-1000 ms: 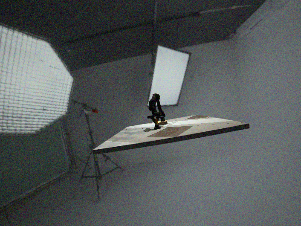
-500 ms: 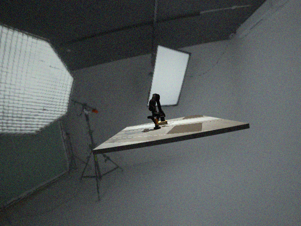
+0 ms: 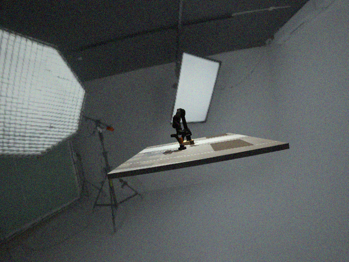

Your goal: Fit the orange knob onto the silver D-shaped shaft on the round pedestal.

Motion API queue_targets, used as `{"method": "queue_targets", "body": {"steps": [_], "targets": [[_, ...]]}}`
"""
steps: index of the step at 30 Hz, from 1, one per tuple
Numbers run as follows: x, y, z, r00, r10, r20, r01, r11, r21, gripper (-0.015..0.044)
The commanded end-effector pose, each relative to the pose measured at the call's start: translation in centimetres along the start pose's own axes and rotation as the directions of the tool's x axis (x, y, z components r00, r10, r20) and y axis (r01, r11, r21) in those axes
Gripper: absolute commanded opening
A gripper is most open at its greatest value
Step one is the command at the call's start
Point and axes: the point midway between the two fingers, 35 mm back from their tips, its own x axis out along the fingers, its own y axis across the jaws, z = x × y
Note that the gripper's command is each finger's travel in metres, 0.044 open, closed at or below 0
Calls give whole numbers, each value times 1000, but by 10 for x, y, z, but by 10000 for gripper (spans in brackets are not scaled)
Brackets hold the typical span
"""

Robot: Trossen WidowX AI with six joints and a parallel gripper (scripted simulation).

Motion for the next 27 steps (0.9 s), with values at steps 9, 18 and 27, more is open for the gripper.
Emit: {"method": "queue_targets", "body": {"steps": [9,18,27], "targets": [[4,0,-1,1000,-1,-2,1,994,111,0],[4,0,0,1000,-1,-2,2,994,111,0],[-1,0,0,1000,-1,-2,2,993,120,0]]}}
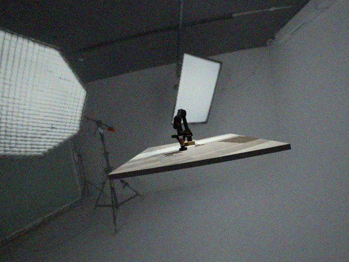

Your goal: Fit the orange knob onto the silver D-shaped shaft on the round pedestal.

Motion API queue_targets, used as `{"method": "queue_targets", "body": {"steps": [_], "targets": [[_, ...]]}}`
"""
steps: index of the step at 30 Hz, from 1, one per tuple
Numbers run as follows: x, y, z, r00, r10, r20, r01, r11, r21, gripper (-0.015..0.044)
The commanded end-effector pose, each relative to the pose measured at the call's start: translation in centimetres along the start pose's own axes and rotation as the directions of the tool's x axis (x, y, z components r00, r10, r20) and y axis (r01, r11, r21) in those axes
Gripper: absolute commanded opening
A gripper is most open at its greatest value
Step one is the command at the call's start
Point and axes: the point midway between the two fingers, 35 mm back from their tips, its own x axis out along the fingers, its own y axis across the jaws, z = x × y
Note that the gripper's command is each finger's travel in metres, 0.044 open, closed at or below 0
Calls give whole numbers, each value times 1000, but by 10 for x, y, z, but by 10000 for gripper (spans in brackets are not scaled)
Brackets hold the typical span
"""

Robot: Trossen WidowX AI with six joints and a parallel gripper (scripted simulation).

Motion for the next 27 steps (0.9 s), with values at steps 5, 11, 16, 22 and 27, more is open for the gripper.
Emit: {"method": "queue_targets", "body": {"steps": [5,11,16,22,27], "targets": [[-1,-1,0,1000,-4,2,3,986,169,0],[2,0,0,1000,-4,2,3,978,210,0],[3,0,0,1000,-4,2,3,978,210,0],[3,-1,0,1000,-4,2,3,978,210,0],[1,-1,0,1000,-4,2,3,978,210,0]]}}
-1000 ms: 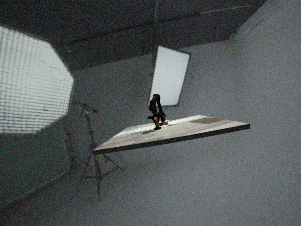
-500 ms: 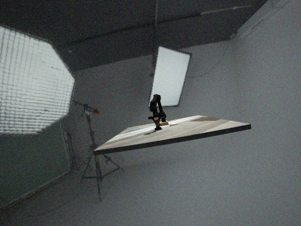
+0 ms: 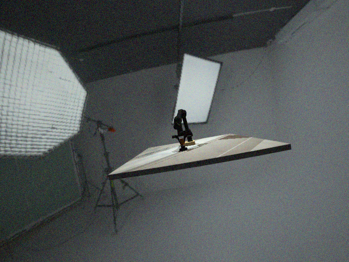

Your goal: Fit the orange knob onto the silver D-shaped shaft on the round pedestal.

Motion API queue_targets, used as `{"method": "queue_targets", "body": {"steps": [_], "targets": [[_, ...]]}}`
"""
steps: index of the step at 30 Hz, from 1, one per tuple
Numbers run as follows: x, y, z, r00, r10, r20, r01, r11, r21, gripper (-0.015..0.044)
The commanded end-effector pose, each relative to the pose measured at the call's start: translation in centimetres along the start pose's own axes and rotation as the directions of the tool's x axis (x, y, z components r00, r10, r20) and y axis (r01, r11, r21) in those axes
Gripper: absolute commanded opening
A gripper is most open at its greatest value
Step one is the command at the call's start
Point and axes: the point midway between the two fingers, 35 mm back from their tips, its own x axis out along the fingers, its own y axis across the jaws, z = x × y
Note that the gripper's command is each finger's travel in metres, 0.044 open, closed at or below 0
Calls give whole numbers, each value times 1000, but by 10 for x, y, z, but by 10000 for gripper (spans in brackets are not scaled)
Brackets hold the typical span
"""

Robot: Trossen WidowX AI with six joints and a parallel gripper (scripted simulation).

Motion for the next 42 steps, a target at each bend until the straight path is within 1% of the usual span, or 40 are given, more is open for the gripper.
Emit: {"method": "queue_targets", "body": {"steps": [1,6,10,12,30,36,38,42], "targets": [[-3,-1,0,1000,-3,1,3,1000,5,0],[-4,-1,1,1000,-3,1,3,1000,30,0],[-3,-1,0,1000,-3,1,3,985,172,0],[-2,0,0,1000,-3,1,2,977,212,0],[1,0,0,1000,-3,1,2,977,212,0],[-4,-1,0,1000,-3,1,2,977,212,0],[-4,-1,0,1000,-3,1,2,971,237,0],[-3,0,0,1000,-3,1,2,928,373,0]]}}
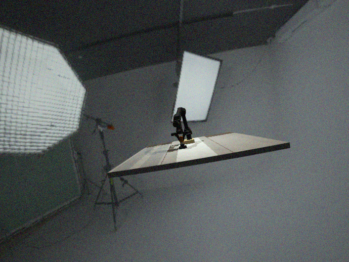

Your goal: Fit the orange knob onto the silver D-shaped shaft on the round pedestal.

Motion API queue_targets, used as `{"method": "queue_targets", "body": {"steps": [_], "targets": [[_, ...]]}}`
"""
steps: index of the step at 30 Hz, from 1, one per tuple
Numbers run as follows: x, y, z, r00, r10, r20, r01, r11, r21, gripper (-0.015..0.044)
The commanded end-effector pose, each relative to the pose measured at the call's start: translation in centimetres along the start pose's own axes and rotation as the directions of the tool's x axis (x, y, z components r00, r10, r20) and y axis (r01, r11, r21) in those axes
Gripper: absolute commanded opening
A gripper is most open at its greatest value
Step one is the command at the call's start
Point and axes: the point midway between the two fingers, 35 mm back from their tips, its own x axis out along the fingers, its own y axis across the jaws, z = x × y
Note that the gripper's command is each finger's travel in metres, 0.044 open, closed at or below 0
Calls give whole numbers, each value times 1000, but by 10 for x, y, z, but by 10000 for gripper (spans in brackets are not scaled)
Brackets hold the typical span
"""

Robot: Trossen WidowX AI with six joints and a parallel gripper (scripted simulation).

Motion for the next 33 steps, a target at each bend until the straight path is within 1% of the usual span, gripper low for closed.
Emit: {"method": "queue_targets", "body": {"steps": [1,21,27,29,33], "targets": [[1,0,-1,1000,-2,-1,2,995,101,0],[4,0,0,1000,-2,-1,2,994,111,0],[-1,0,0,1000,-2,-1,2,994,111,0],[-1,0,0,1000,-2,-1,2,991,136,0],[0,0,0,1000,-2,-1,2,961,276,0]]}}
